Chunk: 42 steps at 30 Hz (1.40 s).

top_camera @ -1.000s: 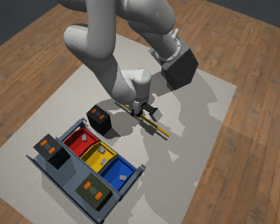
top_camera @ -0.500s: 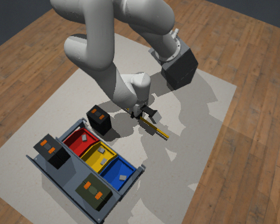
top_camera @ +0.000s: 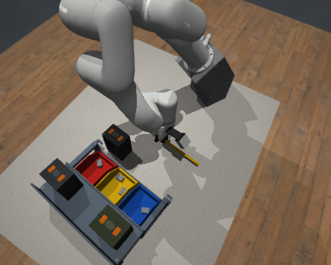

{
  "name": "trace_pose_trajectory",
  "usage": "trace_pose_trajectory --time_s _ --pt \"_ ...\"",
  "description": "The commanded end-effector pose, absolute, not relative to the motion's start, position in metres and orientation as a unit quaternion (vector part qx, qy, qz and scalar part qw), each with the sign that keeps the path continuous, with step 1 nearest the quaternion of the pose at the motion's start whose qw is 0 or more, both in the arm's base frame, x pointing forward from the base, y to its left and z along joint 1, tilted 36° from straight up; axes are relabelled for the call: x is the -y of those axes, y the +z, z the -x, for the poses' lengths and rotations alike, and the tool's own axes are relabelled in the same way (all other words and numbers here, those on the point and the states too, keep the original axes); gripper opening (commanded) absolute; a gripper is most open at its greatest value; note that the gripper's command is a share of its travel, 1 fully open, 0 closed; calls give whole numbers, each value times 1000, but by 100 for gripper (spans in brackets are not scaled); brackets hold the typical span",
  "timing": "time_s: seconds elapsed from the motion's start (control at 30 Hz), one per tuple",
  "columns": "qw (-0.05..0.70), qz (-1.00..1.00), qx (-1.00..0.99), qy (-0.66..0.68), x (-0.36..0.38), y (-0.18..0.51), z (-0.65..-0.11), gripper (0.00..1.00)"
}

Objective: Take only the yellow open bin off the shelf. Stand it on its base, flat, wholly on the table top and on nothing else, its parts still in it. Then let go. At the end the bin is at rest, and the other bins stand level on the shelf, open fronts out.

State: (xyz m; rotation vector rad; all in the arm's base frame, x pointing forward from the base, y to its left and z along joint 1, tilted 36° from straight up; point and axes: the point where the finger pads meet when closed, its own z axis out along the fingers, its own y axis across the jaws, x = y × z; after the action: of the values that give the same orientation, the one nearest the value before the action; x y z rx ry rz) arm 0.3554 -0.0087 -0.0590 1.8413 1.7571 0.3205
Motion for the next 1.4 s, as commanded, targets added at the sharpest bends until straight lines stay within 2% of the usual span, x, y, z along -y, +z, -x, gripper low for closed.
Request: trace_pose_trajectory --time_s 0.0,0.73,0.77,1.37 --pt "284 -688 -657 120 8 -59 -356 0" --pt "284 -688 -657 120 11 -66 -361 0" --pt "284 -688 -657 120 11 -66 -361 100" --pt "284 -688 -657 120 11 -66 -361 100"
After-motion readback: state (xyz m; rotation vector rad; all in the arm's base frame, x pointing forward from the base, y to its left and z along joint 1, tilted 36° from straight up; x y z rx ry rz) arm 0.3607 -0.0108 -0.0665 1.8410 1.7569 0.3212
